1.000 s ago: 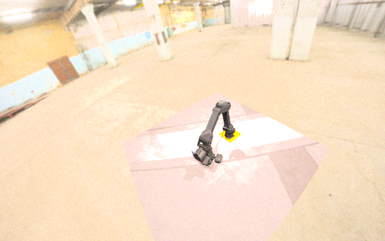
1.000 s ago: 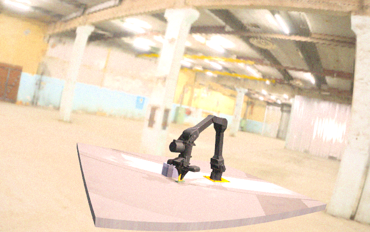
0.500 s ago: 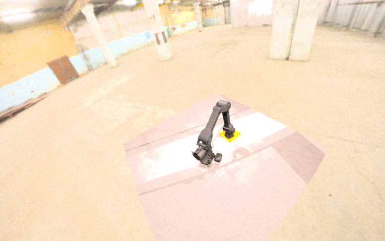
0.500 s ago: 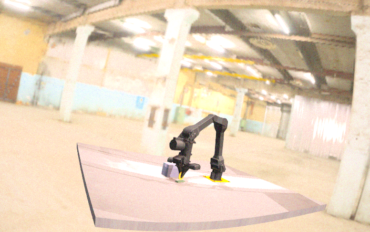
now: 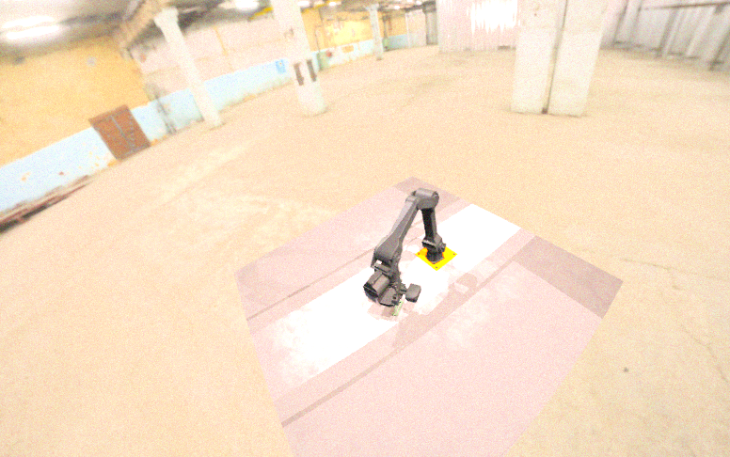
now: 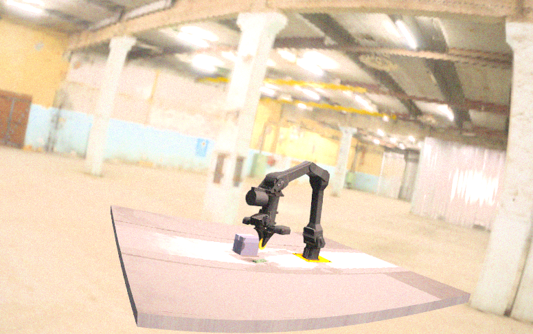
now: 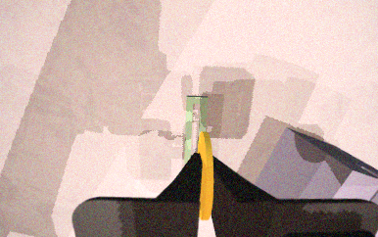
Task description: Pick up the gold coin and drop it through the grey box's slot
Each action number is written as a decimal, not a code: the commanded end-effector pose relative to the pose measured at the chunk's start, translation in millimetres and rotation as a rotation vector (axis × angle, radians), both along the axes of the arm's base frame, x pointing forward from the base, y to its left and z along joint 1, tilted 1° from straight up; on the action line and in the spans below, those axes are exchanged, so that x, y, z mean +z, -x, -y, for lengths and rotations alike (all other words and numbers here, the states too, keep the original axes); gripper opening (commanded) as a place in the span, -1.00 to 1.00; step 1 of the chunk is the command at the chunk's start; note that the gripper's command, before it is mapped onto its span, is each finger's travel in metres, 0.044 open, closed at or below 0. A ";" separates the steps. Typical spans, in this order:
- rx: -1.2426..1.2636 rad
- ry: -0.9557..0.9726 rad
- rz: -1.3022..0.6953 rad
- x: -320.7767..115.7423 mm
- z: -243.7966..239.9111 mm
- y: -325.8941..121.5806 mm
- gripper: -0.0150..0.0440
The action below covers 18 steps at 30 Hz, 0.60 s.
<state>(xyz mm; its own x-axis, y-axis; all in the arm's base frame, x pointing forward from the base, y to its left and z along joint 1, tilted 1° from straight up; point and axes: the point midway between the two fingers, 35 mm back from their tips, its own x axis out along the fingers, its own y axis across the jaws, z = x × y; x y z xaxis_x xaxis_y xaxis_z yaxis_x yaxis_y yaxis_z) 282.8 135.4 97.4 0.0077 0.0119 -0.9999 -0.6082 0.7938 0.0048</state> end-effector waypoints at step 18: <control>-0.049 0.001 0.002 43.7 2.9 3.1 -0.49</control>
